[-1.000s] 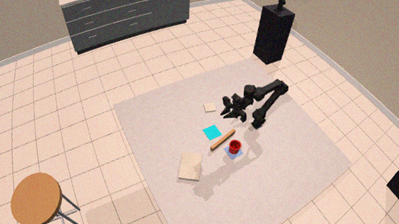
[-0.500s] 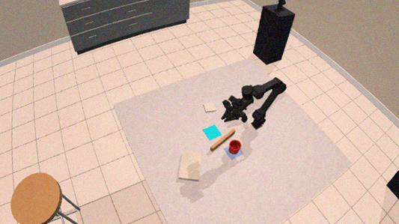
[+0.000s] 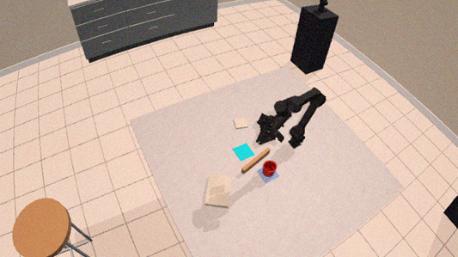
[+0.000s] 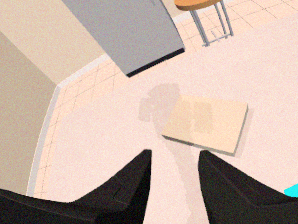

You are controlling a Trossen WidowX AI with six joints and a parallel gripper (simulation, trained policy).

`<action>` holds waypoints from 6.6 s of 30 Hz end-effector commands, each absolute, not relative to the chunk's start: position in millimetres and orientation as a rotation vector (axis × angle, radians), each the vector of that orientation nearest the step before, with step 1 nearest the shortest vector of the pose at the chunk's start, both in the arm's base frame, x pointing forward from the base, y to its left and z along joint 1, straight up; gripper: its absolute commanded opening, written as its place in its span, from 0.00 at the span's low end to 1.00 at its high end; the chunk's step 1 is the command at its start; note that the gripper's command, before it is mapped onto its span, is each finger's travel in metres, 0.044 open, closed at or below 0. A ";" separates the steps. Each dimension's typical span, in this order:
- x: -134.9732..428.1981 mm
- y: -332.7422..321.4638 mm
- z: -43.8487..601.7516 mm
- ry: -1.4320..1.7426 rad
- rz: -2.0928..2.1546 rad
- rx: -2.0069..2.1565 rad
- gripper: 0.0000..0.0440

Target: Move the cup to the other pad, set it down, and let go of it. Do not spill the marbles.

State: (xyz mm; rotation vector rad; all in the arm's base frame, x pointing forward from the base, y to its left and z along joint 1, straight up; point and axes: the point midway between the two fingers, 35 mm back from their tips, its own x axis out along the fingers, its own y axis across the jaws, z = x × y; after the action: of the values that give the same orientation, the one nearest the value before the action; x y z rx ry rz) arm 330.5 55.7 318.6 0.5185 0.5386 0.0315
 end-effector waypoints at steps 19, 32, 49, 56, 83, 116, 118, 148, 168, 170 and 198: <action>328.0 83.7 298.1 0.844 -0.100 0.742 0.28; 319.4 91.9 273.6 1.027 -0.242 0.796 0.25; 299.6 86.6 230.2 1.252 -0.450 0.750 0.30; 289.5 82.6 215.0 1.334 -0.531 0.719 0.31; 267.6 74.3 152.1 1.482 -0.782 0.638 0.37; 252.9 72.0 55.7 1.556 -0.765 0.492 0.09; 254.2 70.9 56.2 1.549 -0.754 0.488 0.02; 278.8 51.6 134.7 1.381 -0.765 0.729 0.00; 312.0 -9.0 162.4 1.186 -0.822 0.886 0.00; 314.5 -16.4 162.0 1.169 -0.830 0.897 0.00; 317.8 -85.0 110.8 1.062 -0.950 0.986 0.00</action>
State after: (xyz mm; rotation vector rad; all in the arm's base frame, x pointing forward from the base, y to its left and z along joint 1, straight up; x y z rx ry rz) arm 320.0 -82.5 118.0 0.9906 1.0590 -0.9419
